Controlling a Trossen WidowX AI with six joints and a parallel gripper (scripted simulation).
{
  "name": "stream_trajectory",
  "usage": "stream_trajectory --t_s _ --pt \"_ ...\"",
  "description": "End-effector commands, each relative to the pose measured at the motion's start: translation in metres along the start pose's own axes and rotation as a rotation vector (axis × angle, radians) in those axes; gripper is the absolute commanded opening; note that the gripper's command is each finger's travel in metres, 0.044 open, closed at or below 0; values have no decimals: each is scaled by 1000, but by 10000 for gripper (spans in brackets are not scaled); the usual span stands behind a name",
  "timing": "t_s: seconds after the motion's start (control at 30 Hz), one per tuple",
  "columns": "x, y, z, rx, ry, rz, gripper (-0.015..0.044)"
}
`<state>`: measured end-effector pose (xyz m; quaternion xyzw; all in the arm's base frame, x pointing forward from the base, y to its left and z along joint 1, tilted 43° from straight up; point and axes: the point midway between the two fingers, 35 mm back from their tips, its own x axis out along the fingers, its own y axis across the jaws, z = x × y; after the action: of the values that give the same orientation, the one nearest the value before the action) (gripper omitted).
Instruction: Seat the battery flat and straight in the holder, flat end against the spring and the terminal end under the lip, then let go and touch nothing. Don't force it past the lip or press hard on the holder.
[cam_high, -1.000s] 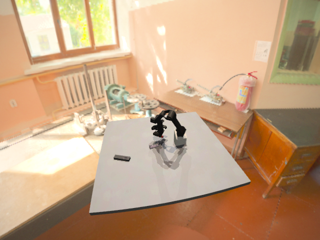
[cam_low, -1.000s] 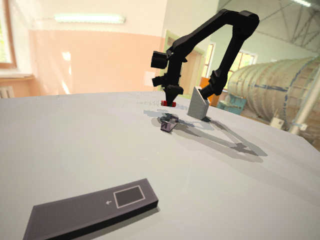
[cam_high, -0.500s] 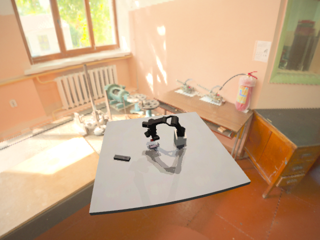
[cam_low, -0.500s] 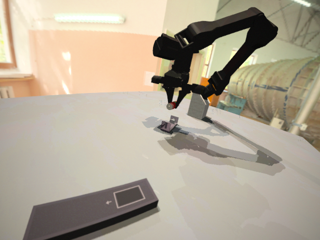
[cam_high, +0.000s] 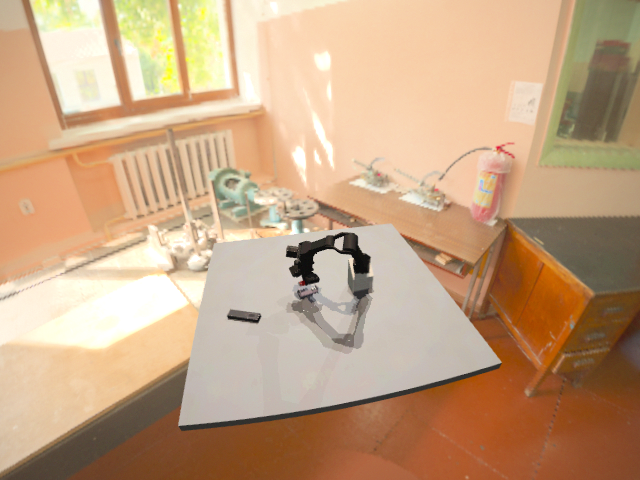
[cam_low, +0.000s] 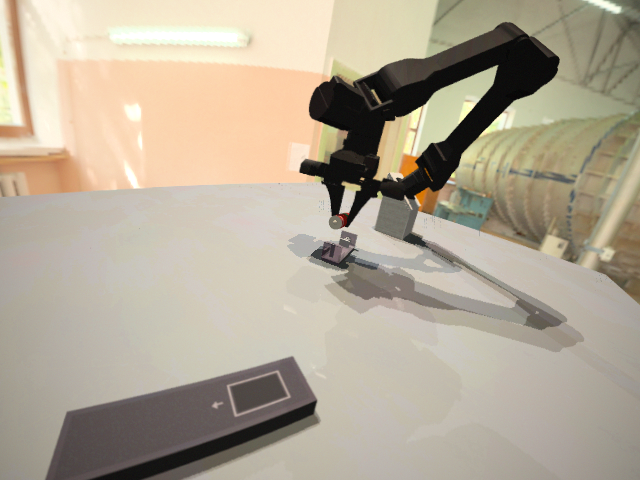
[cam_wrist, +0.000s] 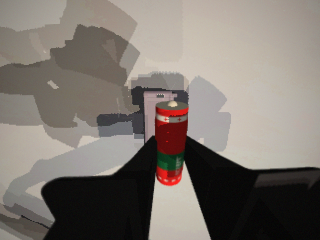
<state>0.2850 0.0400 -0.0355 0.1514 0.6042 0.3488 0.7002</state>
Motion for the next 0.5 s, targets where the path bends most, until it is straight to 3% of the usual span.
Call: stream_trajectory --t_s 0.0,0.47 --pt "6 1 -1 10 -39 0 83" --pt "21 7 -1 23 -157 -15 83"
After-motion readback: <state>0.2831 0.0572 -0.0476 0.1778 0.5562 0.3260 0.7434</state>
